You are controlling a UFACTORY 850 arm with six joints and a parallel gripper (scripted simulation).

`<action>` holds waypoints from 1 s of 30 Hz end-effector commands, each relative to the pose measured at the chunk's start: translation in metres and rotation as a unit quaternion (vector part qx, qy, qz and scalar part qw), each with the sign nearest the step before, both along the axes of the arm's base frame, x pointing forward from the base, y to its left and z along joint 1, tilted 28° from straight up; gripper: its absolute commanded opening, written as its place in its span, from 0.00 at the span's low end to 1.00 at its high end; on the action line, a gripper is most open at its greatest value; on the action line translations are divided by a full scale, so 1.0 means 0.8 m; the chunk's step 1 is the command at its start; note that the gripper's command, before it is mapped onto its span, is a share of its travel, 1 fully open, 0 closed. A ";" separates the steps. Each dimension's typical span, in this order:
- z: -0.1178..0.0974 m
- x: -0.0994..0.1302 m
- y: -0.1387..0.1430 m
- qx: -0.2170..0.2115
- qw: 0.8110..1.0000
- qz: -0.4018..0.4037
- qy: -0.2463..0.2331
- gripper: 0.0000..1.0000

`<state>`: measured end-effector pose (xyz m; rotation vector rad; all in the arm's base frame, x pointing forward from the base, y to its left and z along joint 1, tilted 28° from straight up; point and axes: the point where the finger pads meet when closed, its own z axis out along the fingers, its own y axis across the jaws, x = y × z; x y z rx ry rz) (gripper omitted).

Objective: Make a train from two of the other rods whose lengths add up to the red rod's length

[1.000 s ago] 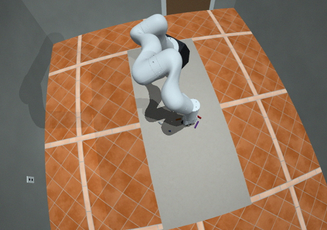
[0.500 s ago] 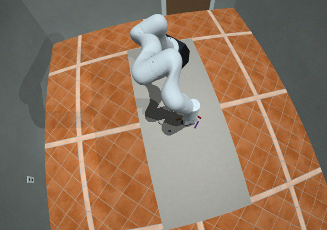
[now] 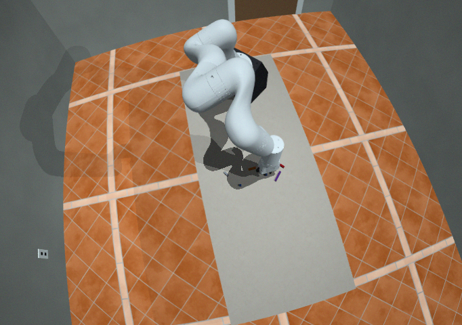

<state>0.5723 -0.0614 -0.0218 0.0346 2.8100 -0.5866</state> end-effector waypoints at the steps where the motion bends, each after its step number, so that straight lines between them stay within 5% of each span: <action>1: 0.030 -0.008 0.013 0.000 1.000 0.000 0.000 0.24; 15: 0.057 -0.016 0.025 0.000 1.000 0.000 0.000 0.24; 16: 0.057 -0.016 0.025 0.000 1.000 0.000 0.000 1.00; 30: 0.057 -0.016 0.025 0.000 1.000 0.000 0.000 1.00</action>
